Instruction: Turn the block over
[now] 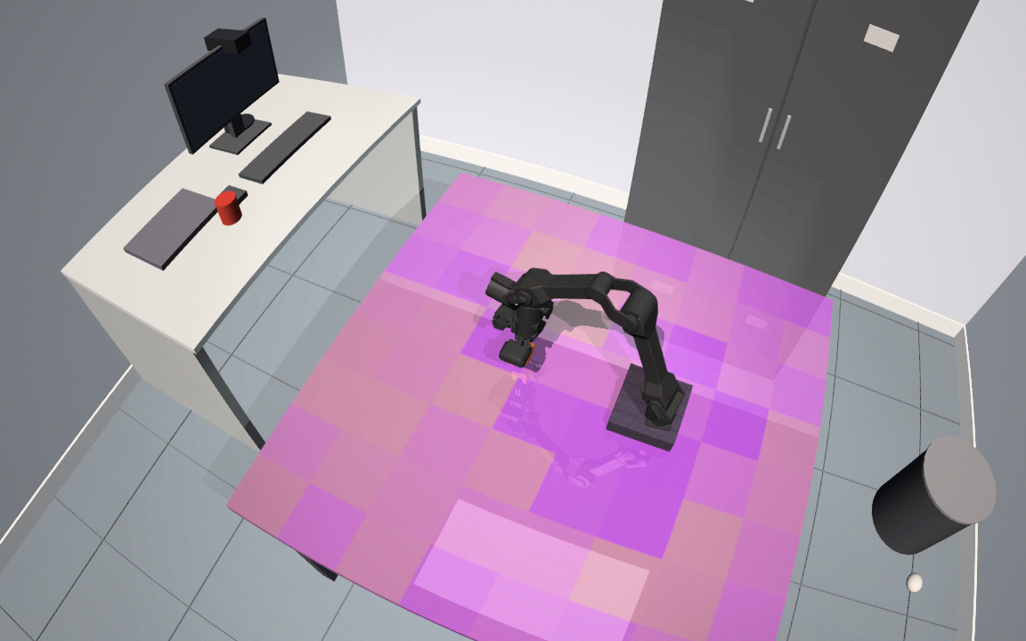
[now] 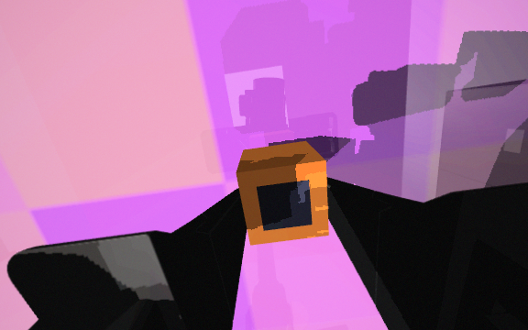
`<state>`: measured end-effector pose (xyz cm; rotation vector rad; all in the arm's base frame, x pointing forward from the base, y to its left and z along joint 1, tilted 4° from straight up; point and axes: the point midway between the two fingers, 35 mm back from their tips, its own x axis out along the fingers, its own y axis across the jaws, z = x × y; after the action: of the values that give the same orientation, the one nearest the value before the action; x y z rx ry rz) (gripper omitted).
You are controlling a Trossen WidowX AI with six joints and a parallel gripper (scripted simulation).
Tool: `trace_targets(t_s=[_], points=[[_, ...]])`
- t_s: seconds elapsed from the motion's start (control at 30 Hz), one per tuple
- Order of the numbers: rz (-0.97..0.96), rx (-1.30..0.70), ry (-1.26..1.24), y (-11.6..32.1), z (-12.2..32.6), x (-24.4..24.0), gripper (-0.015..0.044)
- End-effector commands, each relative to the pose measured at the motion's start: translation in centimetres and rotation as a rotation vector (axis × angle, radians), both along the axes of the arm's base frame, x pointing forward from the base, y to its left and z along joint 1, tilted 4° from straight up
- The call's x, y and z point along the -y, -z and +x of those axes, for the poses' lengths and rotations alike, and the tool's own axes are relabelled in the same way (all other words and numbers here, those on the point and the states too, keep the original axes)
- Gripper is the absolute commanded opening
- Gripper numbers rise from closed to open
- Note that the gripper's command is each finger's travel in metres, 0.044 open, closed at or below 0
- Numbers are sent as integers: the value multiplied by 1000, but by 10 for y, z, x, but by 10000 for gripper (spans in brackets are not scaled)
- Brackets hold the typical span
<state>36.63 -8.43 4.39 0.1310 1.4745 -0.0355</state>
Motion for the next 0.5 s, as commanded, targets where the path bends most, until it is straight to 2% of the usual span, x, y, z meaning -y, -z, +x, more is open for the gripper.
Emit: trace_targets(t_s=[0.0, 0.47], points=[[-3, 61, 4, 1, 1, 0, 0], [-25, 272, 21, 6, 0, 0, 0]])
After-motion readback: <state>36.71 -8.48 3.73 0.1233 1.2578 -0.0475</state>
